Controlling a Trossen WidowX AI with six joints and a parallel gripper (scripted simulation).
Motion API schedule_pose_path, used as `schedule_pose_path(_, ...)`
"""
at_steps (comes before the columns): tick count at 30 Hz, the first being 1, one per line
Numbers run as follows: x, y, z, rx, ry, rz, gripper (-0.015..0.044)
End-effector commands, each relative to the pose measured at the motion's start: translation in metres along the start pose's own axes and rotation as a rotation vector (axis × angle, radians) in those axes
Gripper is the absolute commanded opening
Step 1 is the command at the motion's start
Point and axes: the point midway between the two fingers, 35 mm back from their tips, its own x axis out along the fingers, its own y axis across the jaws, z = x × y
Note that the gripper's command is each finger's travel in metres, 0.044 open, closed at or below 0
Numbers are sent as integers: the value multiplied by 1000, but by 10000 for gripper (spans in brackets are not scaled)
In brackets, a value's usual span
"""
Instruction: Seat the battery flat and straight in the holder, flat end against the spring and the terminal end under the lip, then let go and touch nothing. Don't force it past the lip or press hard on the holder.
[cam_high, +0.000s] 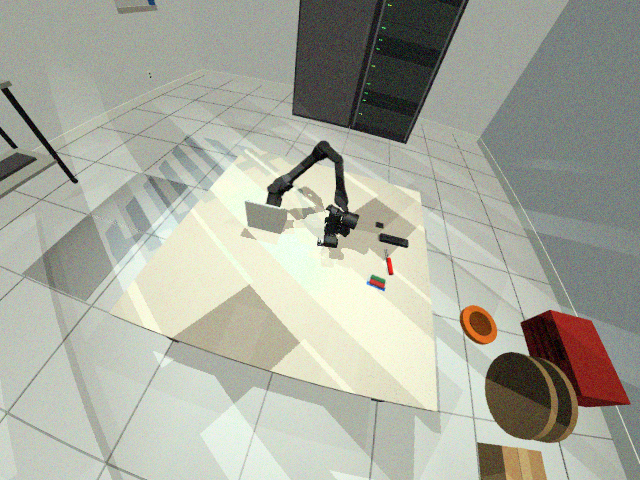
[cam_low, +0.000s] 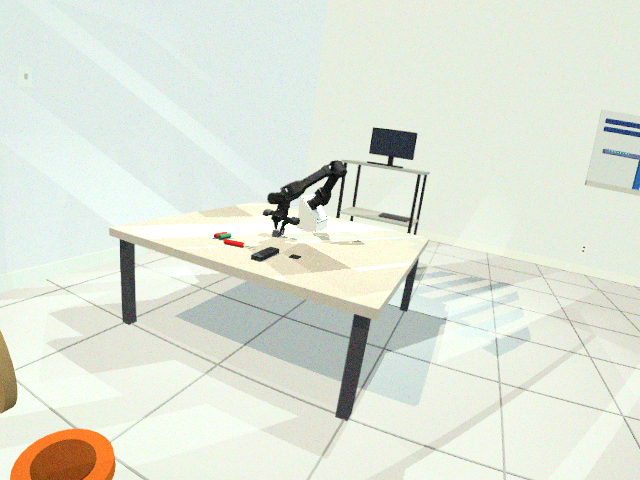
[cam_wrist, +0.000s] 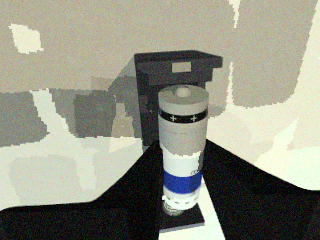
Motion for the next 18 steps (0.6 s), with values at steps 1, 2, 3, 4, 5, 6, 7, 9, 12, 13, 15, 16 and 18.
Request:
schedule_pose_path(1, 4, 3, -5, 3, 48, 5, 74)
schedule_pose_path(2, 4, 3, -5, 3, 53, 4, 74)
schedule_pose_path(3, 4, 3, -5, 2, 59, 3, 74)
schedule_pose_path(4, 4, 3, -5, 2, 65, 3, 74)
schedule_pose_path(5, 4, 3, -5, 2, 71, 2, 74)
schedule_pose_path(6, 4, 4, -5, 1, 76, 2, 74)
schedule_pose_path(7, 4, 4, -5, 1, 82, 1, 74)
schedule_pose_path(9, 4, 4, -4, 0, 92, 1, 74)
schedule_pose_path(12, 4, 4, -4, -1, 100, 0, 74)
schedule_pose_path(13, 4, 4, -4, -1, 100, 0, 74)
schedule_pose_path(15, 4, 4, -3, -1, 100, 0, 74)
schedule_pose_path(16, 4, 4, -2, -1, 100, -1, 74)
schedule_pose_path(18, 4, 4, 0, -1, 100, -1, 74)
